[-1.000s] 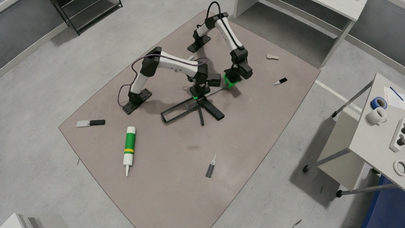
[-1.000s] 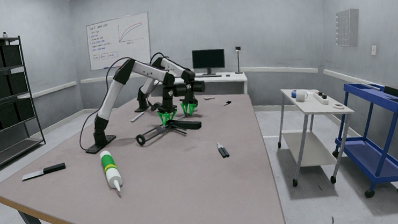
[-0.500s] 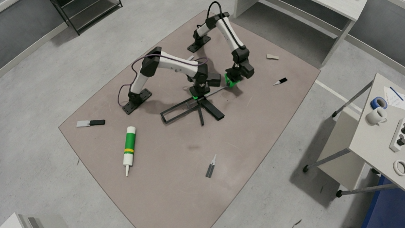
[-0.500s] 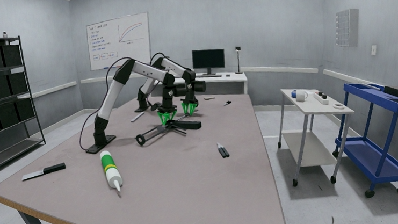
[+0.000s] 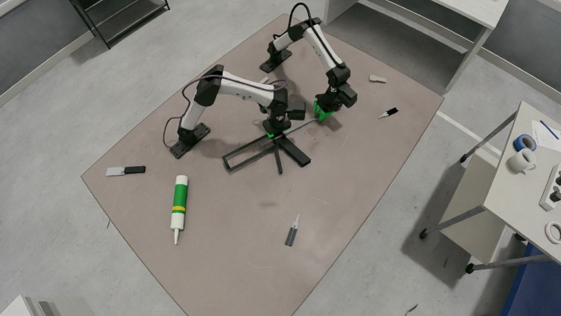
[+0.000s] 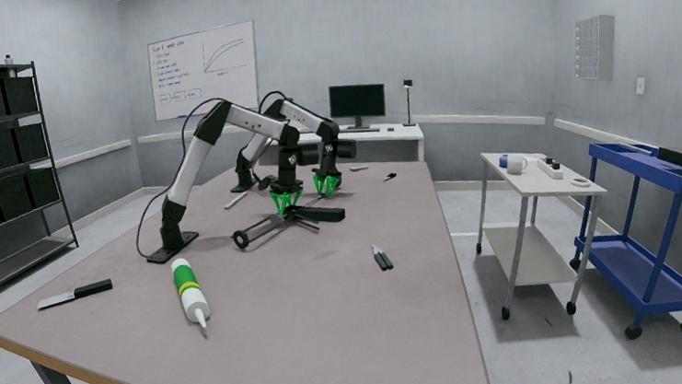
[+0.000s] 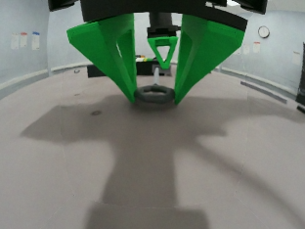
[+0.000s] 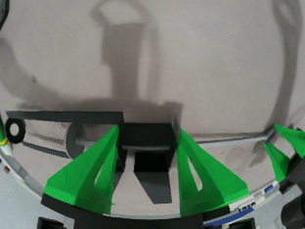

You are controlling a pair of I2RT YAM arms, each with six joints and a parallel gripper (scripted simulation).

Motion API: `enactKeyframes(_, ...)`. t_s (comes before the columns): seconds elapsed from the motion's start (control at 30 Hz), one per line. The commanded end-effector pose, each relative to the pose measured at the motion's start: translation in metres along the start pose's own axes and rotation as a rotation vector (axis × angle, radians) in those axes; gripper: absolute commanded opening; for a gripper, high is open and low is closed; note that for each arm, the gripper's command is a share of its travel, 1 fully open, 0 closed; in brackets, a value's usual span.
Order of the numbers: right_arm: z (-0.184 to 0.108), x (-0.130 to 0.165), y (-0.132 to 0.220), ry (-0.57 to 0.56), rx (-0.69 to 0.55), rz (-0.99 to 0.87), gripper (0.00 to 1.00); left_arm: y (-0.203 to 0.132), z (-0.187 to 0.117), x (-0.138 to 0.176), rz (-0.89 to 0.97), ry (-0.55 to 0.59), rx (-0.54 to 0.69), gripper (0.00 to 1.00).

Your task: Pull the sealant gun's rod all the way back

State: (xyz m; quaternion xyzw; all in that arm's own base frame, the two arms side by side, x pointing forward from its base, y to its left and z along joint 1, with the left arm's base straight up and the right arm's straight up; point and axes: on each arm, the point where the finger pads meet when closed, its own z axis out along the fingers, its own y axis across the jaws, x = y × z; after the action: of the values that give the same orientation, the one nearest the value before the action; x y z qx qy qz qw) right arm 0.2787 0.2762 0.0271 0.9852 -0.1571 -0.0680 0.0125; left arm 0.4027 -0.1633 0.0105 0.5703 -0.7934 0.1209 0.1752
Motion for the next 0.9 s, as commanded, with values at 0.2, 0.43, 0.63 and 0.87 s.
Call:
enactKeyframes(0.2,0.005,-0.006,0.044,-0.023,-0.178,0.026,0.52,-0.003,-0.029,-0.034,0.005,-0.102,0.022,0.31)
enactKeyframes(0.43,-0.004,-0.005,0.033,-0.001,-0.105,0.009,0.52,-0.006,-0.031,-0.014,0.014,-0.097,0.052,0.31)
enactKeyframes(0.63,-0.004,-0.003,0.015,0.016,-0.013,0.000,0.52,-0.005,-0.018,0.006,0.011,-0.094,0.050,0.31)
enactKeyframes(0.87,0.003,0.000,0.006,0.019,0.017,-0.003,0.52,-0.005,-0.015,0.013,0.011,-0.094,0.050,0.31)
